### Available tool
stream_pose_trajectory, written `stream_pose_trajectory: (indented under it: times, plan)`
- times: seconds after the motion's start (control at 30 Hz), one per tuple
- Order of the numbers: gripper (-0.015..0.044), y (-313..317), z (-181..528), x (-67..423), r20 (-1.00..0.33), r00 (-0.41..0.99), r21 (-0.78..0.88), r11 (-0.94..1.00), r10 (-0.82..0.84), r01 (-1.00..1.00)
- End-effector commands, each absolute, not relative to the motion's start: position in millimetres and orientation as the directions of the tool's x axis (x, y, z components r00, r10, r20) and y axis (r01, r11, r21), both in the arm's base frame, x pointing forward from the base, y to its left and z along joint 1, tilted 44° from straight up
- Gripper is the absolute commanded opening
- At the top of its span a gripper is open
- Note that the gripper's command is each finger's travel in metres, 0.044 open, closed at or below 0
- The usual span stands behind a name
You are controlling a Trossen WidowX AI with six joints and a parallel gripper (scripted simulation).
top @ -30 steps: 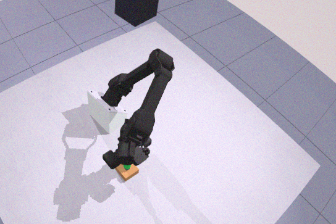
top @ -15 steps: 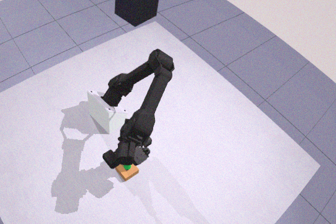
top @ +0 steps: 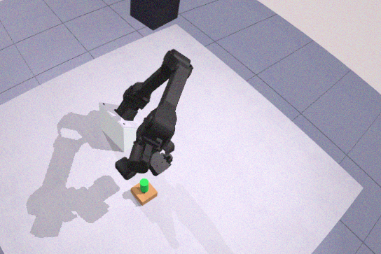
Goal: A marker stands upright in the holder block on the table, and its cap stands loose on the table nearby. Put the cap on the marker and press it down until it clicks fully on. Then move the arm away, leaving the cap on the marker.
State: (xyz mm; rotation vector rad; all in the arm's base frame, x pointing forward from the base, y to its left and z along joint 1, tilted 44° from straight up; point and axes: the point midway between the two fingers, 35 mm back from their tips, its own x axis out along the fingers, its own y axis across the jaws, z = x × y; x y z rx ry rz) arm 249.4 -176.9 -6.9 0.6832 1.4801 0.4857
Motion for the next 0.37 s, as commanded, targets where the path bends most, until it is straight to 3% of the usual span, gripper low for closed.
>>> stream_pose_trajectory:
  times: [0.0, 0.27, 0.33]
  plan:
    - [0.021, -178.3, -5.5, 249.4, -0.735, 0.051, 0.677, 0.728, 0.676, 0.105]
    - [0.042, -178.3, -5.5, 249.4, -0.735, 0.051, 0.677, 0.728, 0.676, 0.105]
    - [0.044, -178.3, -5.5, 249.4, -0.735, 0.051, 0.677, 0.728, 0.676, 0.105]
